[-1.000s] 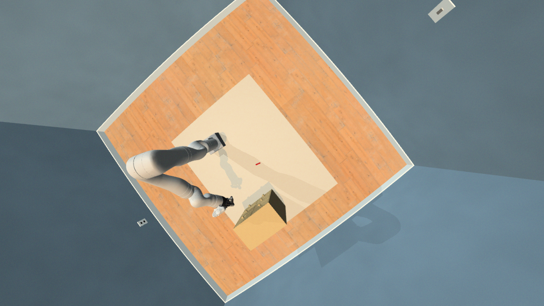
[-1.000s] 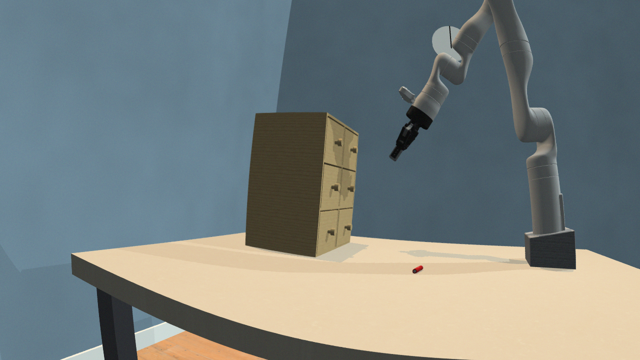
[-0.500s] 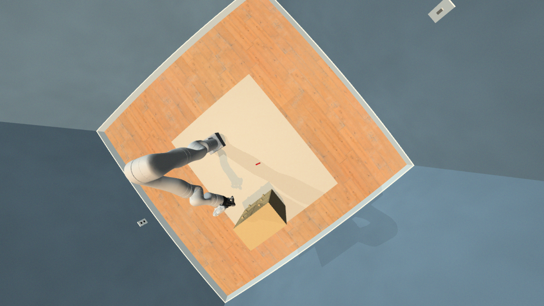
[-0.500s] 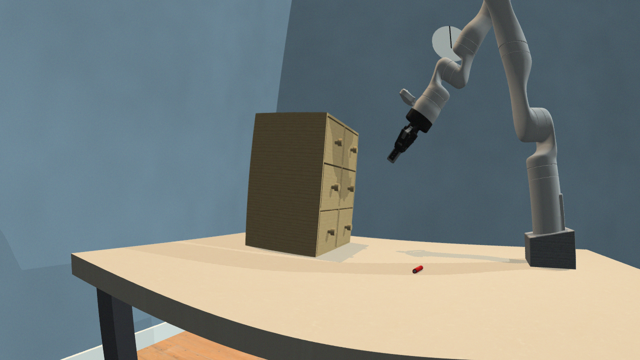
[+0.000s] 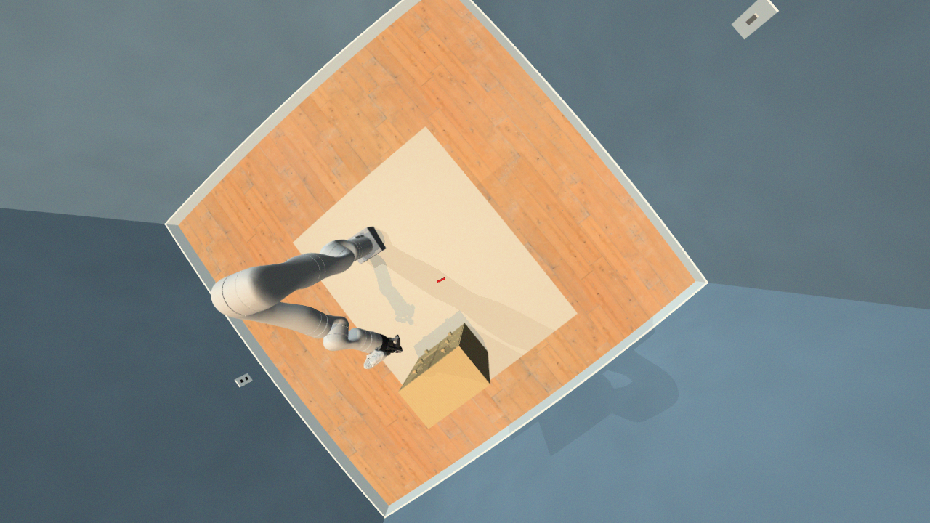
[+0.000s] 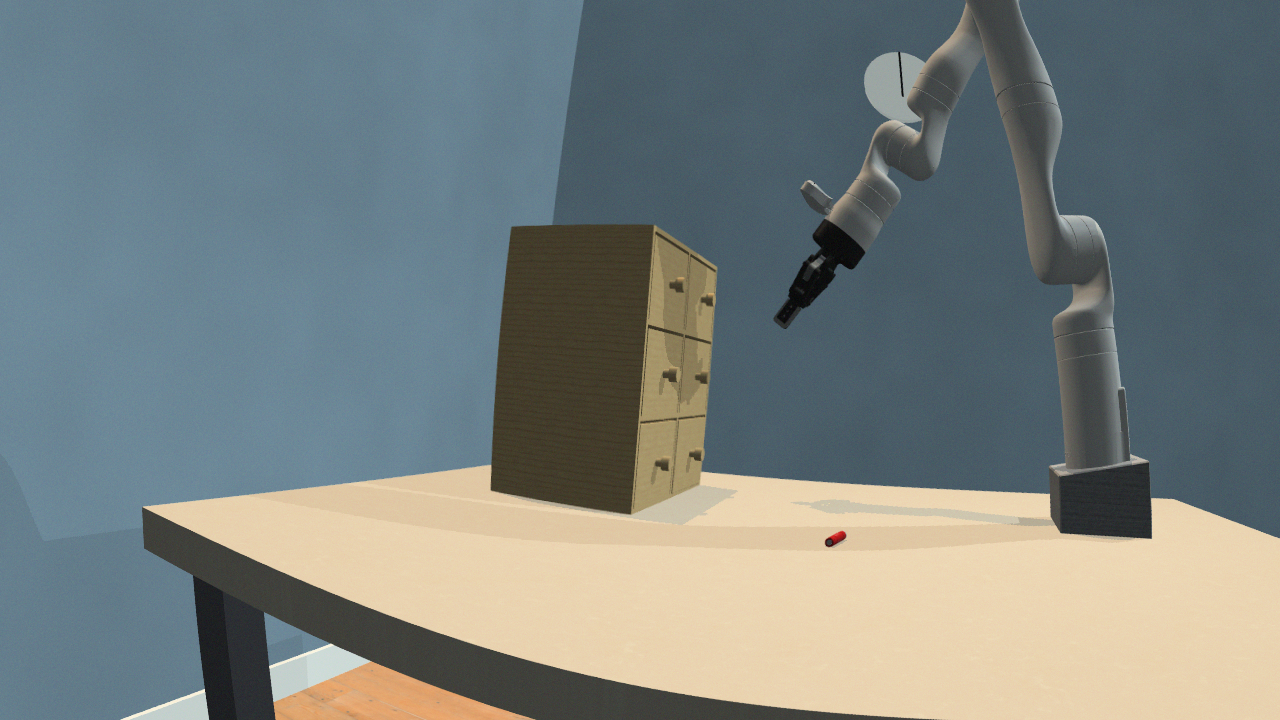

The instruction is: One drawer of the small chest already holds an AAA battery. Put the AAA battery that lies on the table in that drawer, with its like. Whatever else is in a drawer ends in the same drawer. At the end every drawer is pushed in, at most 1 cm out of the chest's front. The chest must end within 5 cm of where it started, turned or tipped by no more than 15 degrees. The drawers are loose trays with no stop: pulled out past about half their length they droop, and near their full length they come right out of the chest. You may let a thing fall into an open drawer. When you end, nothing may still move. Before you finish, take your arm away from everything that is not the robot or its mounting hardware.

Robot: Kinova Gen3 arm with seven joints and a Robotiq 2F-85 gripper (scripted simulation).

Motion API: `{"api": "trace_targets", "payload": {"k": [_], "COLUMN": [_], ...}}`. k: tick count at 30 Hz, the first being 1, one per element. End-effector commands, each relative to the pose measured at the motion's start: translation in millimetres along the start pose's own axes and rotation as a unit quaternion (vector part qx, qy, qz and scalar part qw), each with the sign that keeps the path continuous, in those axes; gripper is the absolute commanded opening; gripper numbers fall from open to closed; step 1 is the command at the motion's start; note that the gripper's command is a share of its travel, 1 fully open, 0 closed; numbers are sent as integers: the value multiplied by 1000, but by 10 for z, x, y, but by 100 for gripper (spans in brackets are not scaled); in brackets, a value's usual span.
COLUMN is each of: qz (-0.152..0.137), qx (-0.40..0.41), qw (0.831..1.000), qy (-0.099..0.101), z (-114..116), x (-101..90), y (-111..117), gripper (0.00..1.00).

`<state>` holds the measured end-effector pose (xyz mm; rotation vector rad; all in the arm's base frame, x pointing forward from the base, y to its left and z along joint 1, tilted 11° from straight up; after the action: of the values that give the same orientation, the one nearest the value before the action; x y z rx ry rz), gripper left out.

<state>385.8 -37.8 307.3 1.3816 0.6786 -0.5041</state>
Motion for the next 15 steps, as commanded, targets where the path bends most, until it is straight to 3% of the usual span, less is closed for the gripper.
{"api": "trace_targets", "payload": {"k": [1,8,9,15], "qz": [0,1,1,1], "qx": [-2,-2,-2,-3], "qw": [1000,1000,1000,1000], "qy": [0,0,0,0], "z": [-16,-14,-14,-14], "x": [12,12,12,12], "y": [-14,-7,-7,-7], "gripper": [0,0,33,33]}}
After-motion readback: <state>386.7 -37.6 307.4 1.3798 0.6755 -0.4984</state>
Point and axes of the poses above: the point where the finger pads meet when closed, its own x axis out along the fingers, its own z axis across the jaws, y = z × x, the point moved 7 cm from there along -x, back along the fingers, and after that the axes turned 2 degrees about -x, right-handed, at the moved point
